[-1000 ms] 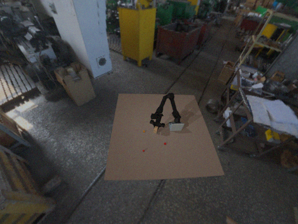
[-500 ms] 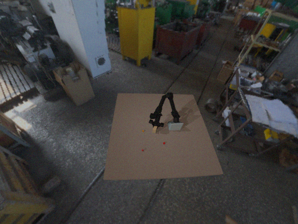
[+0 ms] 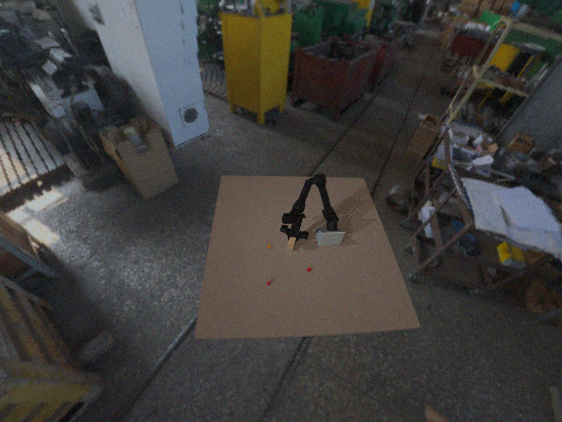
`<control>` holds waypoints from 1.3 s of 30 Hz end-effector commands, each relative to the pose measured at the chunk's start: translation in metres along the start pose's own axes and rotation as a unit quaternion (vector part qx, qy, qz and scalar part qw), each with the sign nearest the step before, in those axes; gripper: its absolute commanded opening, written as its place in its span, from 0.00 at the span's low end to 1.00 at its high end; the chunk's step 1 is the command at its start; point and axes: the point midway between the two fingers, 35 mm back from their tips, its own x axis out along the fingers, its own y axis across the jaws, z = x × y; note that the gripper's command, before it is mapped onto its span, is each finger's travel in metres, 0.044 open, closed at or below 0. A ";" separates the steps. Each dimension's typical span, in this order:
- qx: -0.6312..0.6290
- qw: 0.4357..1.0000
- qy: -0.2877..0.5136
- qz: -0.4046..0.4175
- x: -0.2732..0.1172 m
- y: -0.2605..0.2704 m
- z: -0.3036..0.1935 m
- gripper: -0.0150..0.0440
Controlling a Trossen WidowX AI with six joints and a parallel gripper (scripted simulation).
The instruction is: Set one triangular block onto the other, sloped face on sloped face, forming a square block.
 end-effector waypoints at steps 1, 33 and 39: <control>0.000 1.000 0.002 -0.001 0.001 0.000 -0.001 0.25; 0.003 1.000 0.000 0.000 0.000 0.000 0.000 0.88; 0.003 1.000 0.000 0.000 0.000 0.000 0.000 1.00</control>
